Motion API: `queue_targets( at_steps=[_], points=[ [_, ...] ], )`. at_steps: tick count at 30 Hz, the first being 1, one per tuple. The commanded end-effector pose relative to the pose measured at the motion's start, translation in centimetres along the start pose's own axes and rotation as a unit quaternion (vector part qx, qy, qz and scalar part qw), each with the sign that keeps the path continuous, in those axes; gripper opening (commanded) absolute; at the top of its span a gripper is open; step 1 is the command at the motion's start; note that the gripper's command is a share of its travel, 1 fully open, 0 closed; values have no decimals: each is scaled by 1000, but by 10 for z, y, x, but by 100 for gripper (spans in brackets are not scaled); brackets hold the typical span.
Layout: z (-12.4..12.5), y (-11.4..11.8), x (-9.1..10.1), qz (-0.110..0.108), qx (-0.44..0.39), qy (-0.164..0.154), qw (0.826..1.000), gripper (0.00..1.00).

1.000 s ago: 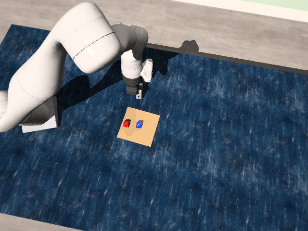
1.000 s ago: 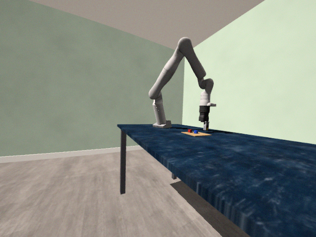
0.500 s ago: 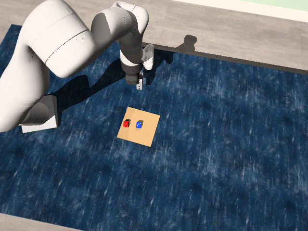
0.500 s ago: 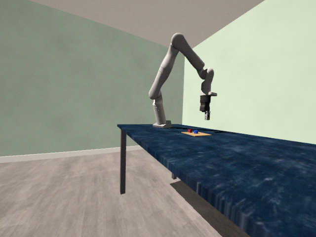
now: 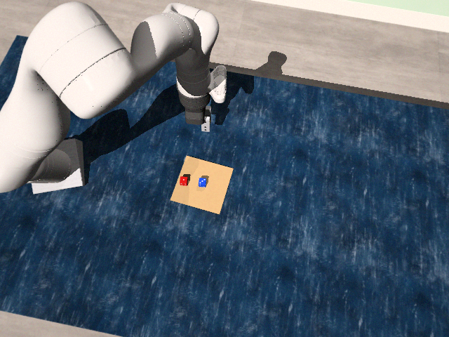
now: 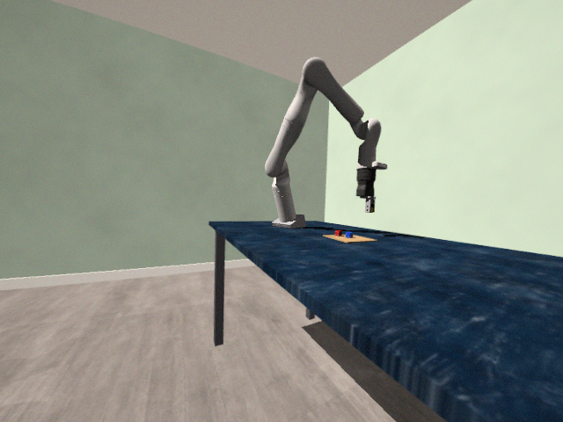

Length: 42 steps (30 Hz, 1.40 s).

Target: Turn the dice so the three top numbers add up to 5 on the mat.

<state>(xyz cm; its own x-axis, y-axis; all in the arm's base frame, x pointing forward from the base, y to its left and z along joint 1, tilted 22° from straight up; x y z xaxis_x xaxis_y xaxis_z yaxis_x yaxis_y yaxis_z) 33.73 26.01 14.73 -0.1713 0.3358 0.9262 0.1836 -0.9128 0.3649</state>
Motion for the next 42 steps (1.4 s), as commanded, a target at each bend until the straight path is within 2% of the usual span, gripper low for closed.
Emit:
queue_targets(
  at_steps=[1,8,11,32,37,42],
  points=[
    [13,23,2,2,-8,1,1000,40],
    [44,106,5,1,-2,1,1000,40],
    [49,125,5,0,0,1,1000,40],
    [50,129,3,0,0,1,1000,40],
    [50,129,-8,0,0,1,1000,40],
    [50,129,-28,0,0,1,1000,40]
  ],
)
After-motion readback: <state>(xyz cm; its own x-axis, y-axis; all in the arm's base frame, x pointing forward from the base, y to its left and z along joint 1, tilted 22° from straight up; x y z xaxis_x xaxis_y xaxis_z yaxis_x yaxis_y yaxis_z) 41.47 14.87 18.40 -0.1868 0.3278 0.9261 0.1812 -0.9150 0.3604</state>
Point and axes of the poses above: the point where the finger pads meet when closed, its own x axis back along the fingers, its own y axis across the jaws, z = x × y, the point moved 9 cm from there along x, back along the fingers, and after that the axes turned 1 degree about x, right-handed, at the moved point
